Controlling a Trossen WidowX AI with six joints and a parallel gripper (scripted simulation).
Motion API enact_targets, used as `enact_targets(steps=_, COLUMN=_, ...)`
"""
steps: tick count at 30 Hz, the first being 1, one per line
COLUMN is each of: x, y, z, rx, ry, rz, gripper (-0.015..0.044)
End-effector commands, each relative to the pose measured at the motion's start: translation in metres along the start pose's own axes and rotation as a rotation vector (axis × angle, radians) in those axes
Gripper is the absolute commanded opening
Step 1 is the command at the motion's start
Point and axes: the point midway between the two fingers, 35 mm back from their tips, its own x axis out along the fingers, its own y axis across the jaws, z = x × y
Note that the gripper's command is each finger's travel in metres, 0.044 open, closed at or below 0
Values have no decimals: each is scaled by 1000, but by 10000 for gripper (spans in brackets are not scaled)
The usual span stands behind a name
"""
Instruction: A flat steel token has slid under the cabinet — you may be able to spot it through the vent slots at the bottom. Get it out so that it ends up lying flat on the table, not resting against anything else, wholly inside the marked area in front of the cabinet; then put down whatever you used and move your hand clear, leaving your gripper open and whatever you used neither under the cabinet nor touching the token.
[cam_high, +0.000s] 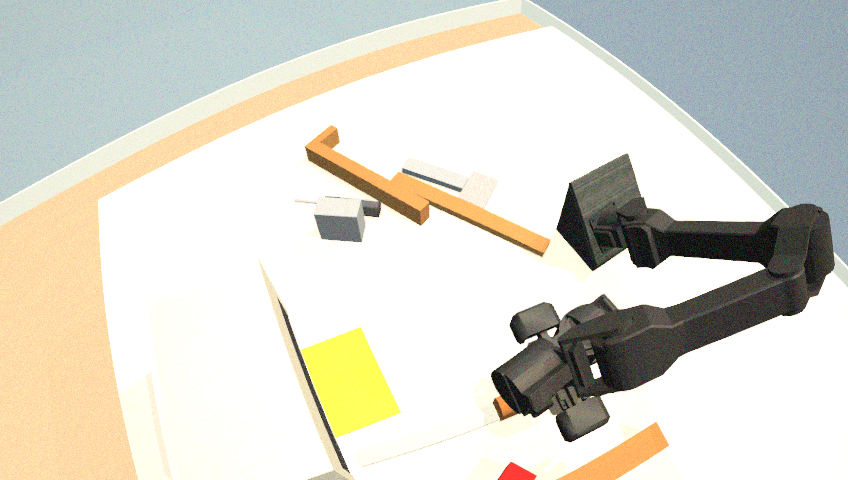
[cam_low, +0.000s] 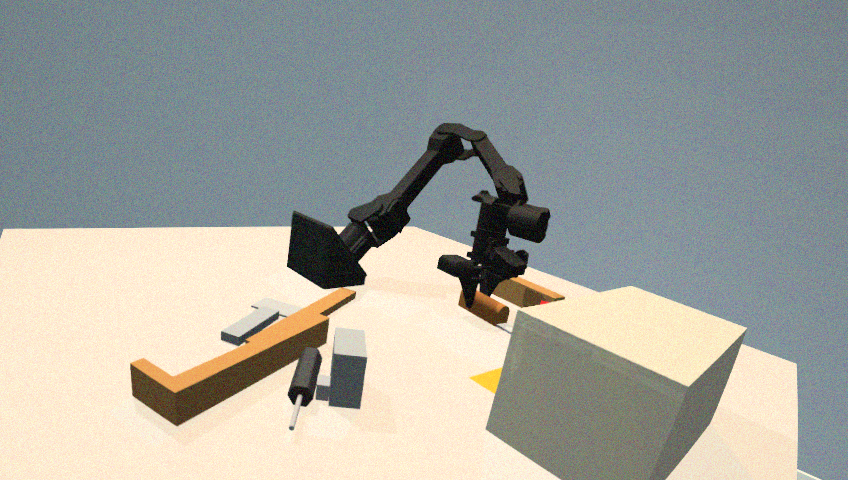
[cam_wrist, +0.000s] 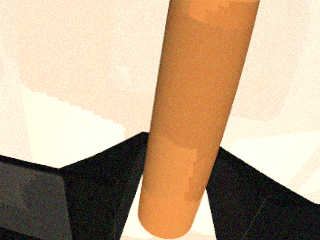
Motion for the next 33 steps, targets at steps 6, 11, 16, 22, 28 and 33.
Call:
enact_targets(steps=6, x=0, y=0, z=9, rx=20, ry=1, rz=1, gripper=0)
enact_targets(steps=11, x=0, y=0, z=15, rx=27, ry=1, rz=1, gripper=0)
enact_targets(steps=16, x=0, y=0, z=21, rx=34, ry=1, rz=1, gripper=0)
enact_targets(steps=22, x=-1, y=-1, z=28, rx=39, ry=1, rz=0, gripper=0)
enact_targets(steps=28, x=-1, y=-1, z=35, rx=42, ry=1, rz=0, gripper=0)
enact_targets(steps=33, x=-1, y=-1, z=41, rx=44, ry=0, rz=0, gripper=0)
